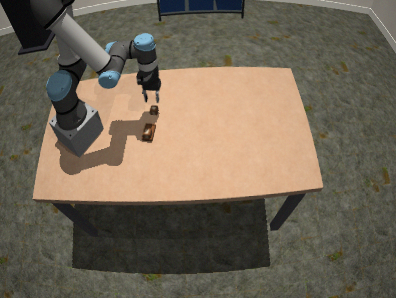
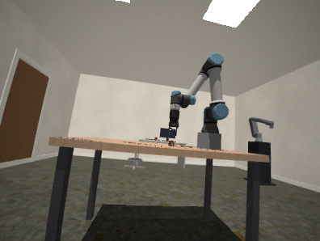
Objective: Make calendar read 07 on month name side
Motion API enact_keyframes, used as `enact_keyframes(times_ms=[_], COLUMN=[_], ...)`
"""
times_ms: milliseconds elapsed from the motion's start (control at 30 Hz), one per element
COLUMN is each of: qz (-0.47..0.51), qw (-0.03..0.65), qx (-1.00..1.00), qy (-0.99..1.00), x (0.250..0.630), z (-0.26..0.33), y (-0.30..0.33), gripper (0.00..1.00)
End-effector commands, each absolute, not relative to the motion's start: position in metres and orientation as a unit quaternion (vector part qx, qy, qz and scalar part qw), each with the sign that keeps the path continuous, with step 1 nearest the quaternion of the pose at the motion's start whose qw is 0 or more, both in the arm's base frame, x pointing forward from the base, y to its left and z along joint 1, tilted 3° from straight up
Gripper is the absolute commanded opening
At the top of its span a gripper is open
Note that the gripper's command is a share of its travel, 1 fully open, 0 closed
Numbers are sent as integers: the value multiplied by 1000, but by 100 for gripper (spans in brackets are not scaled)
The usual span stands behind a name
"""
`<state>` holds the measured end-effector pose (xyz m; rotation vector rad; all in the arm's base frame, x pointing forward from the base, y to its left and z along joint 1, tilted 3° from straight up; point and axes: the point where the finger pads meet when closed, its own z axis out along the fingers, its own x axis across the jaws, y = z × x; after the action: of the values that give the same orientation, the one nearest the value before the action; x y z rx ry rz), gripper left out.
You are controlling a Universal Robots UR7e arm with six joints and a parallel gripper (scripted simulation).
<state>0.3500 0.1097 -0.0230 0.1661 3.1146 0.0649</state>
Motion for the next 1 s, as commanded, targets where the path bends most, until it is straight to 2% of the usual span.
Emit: enact_keyframes(times_ms=[0,967], qz=[21,21], qw=[12,12], qx=[53,53], qy=[998,998], x=[350,351], z=[-27,-62], y=[110,111], gripper=[90,90])
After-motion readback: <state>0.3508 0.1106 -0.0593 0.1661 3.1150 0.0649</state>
